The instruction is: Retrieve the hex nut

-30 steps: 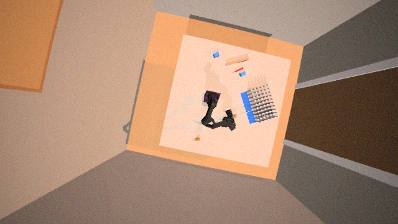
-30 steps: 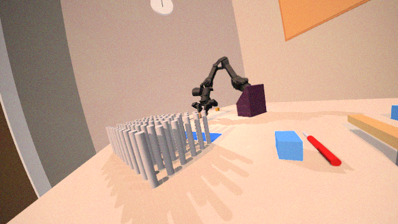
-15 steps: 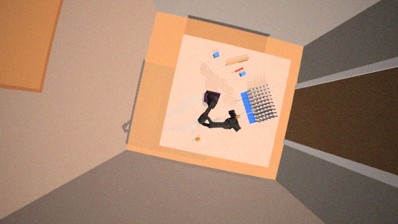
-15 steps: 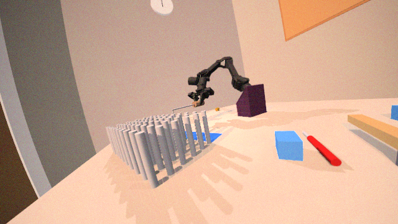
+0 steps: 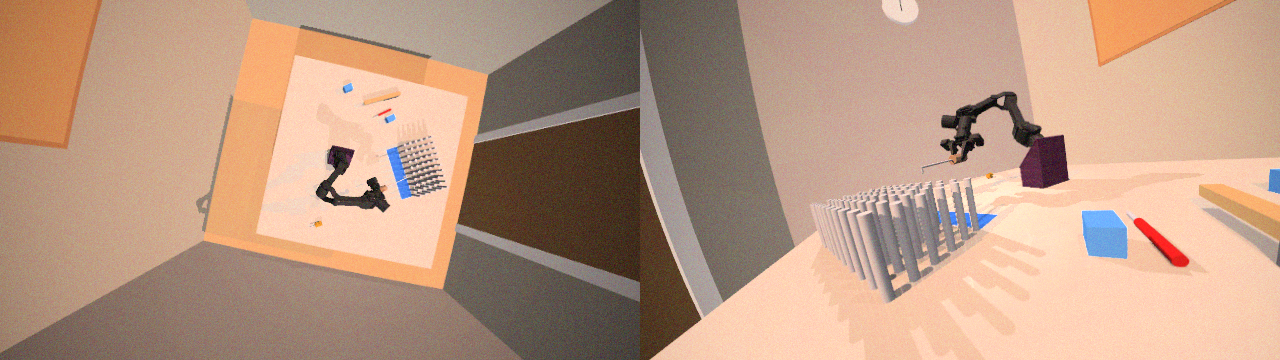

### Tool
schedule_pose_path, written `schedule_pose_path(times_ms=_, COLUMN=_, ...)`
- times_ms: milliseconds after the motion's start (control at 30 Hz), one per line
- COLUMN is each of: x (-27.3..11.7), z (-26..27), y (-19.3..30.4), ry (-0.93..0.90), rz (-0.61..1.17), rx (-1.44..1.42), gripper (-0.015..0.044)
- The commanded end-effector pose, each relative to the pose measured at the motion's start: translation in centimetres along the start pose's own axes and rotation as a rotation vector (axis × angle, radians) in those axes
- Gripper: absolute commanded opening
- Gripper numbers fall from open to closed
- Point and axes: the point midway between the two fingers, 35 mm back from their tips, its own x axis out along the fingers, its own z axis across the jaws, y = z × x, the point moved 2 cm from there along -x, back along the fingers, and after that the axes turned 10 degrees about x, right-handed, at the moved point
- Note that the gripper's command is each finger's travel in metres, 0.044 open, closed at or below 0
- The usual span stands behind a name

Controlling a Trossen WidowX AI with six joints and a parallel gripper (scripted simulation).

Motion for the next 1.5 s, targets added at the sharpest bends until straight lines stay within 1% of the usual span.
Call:
schedule_pose_path(times_ms=0, x=-0.3, z=0.7, y=-0.2, ry=-0.020, rz=-0.025, rx=-0.106, gripper=0.0000)
schedule_pose_path(times_ms=700, x=-2.3, z=3.0, y=-1.8, ry=-0.060, rz=-0.196, rx=-0.718, gripper=0.0000)
schedule_pose_path(times_ms=833, x=-2.7, z=3.1, y=-1.6, ry=-0.064, rz=-0.205, rx=-0.785, gripper=0.0000)
schedule_pose_path(times_ms=1467, x=-3.9, z=4.2, y=-2.9, ry=0.037, rz=-0.376, rx=-1.346, gripper=0.0000)
